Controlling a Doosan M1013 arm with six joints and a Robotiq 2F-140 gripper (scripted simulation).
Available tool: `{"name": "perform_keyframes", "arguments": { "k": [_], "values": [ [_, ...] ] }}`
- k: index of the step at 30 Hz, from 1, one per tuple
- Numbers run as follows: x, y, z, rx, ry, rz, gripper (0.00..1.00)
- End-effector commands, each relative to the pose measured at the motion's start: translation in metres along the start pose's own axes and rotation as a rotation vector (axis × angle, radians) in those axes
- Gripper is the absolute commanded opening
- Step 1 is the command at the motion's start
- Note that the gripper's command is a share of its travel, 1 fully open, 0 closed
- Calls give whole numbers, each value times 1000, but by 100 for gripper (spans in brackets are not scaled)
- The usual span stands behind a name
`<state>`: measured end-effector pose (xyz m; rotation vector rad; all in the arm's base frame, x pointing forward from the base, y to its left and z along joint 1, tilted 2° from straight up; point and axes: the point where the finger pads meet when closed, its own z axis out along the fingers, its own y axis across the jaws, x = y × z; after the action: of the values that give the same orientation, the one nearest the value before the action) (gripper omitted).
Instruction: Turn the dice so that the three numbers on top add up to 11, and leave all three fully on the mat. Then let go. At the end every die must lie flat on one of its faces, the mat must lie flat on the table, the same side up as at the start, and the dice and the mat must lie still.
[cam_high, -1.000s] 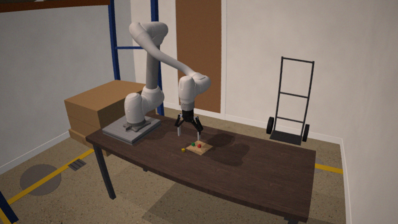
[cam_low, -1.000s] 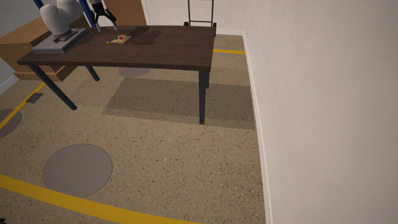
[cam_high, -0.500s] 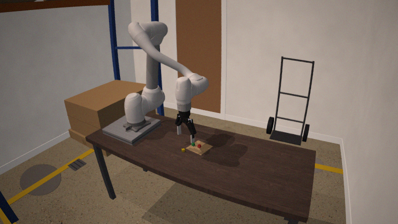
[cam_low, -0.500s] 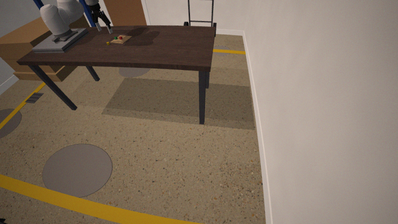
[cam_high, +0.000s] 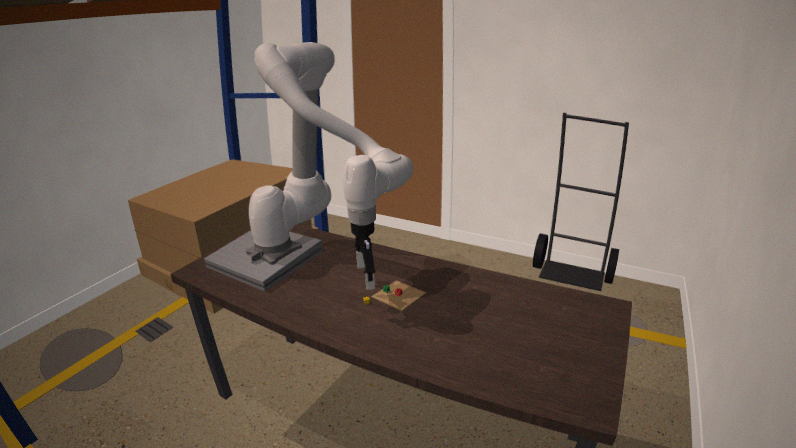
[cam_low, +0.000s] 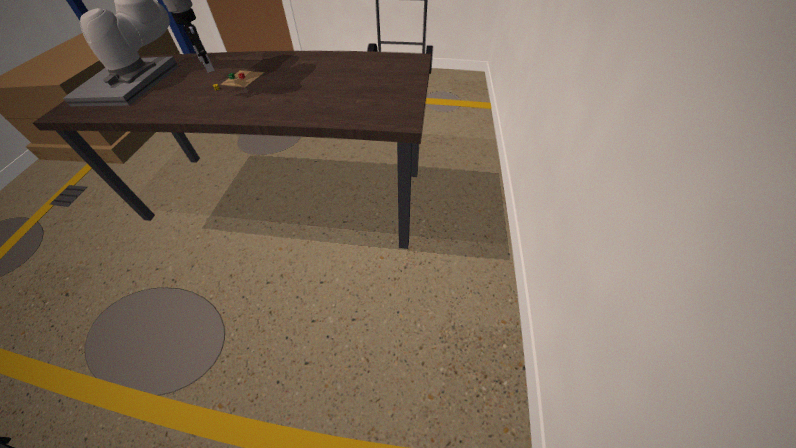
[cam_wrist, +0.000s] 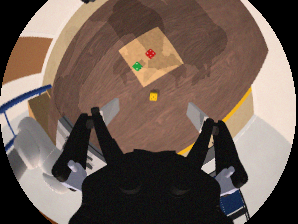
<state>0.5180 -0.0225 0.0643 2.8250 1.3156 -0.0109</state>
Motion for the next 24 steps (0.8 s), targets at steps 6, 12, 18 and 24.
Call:
{"name": "perform_keyframes", "arguments": {
  "k": [6,12,18,24],
  "values": [
    [-2,0,0,-6,-8,51,21],
    [-2,0,0,-6,-8,51,21],
    [-2,0,0,-6,-8,51,21],
    [-2,0,0,-6,-8,51,21]
  ]
}}
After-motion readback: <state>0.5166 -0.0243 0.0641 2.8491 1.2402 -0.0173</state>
